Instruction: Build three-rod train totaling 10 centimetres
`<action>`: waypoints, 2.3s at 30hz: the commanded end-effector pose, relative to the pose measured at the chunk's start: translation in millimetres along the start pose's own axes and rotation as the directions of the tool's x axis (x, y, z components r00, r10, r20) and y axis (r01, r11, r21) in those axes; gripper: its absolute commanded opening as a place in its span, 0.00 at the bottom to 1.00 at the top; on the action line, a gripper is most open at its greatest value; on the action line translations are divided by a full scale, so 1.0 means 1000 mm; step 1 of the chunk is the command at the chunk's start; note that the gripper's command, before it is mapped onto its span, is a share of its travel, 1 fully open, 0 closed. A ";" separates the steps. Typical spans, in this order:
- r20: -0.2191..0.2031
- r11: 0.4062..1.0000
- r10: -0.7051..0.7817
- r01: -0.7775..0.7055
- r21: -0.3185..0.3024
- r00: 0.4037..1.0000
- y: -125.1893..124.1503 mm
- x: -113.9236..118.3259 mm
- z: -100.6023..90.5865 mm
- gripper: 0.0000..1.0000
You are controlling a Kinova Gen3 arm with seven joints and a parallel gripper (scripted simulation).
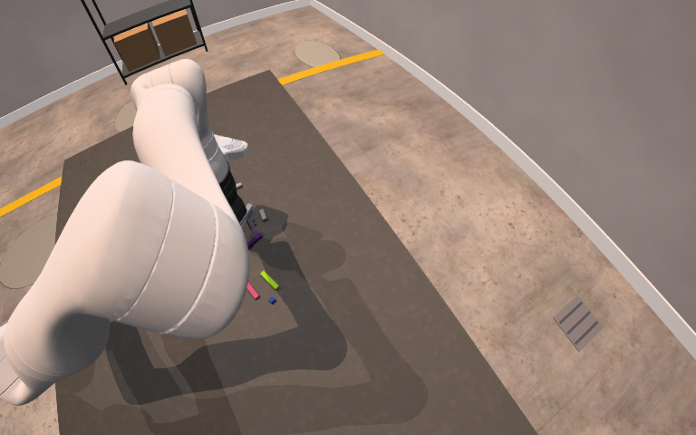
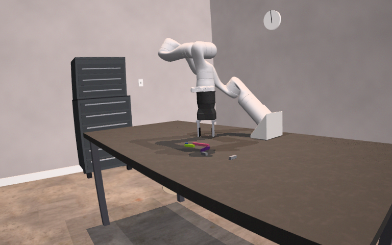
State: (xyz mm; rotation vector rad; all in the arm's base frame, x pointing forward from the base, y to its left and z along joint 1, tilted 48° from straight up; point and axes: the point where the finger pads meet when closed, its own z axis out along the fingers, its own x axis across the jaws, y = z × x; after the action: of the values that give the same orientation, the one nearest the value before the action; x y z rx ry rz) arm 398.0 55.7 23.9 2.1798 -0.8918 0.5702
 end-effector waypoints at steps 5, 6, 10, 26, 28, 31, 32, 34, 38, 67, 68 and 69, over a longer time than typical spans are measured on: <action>0.006 0.994 0.112 -0.112 -0.001 0.994 0.003 0.004 -0.001 1.00; 0.005 0.992 0.129 -0.129 -0.001 0.992 0.003 0.005 -0.001 1.00; 0.002 0.978 0.209 -0.209 -0.003 0.978 0.005 0.010 -0.001 1.00; -0.013 0.826 0.563 -0.563 -0.007 0.826 0.016 0.035 0.001 1.00; -0.016 0.787 0.617 -0.617 -0.006 0.787 0.018 0.039 0.001 1.00; -0.017 0.765 0.644 -0.644 -0.006 0.765 0.019 0.041 0.001 1.00; -0.018 0.742 0.671 -0.671 -0.005 0.741 0.021 0.043 0.001 1.00; -0.020 0.691 0.723 -0.723 -0.004 0.691 0.023 0.047 0.001 1.00; -0.024 0.574 0.819 -0.819 -0.001 0.574 0.029 0.055 0.001 1.00; -0.016 -0.433 0.901 -0.901 0.023 -0.433 0.074 0.098 -0.001 1.00; -0.015 -0.471 0.882 -0.882 0.023 -0.471 0.075 0.099 -0.002 1.00; -0.014 -0.508 0.861 -0.861 0.023 -0.508 0.077 0.100 -0.002 1.00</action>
State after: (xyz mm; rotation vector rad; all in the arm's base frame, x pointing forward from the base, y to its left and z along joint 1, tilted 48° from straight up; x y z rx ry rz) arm 408.3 -25.8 115.2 0.4754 -2.7746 1.3358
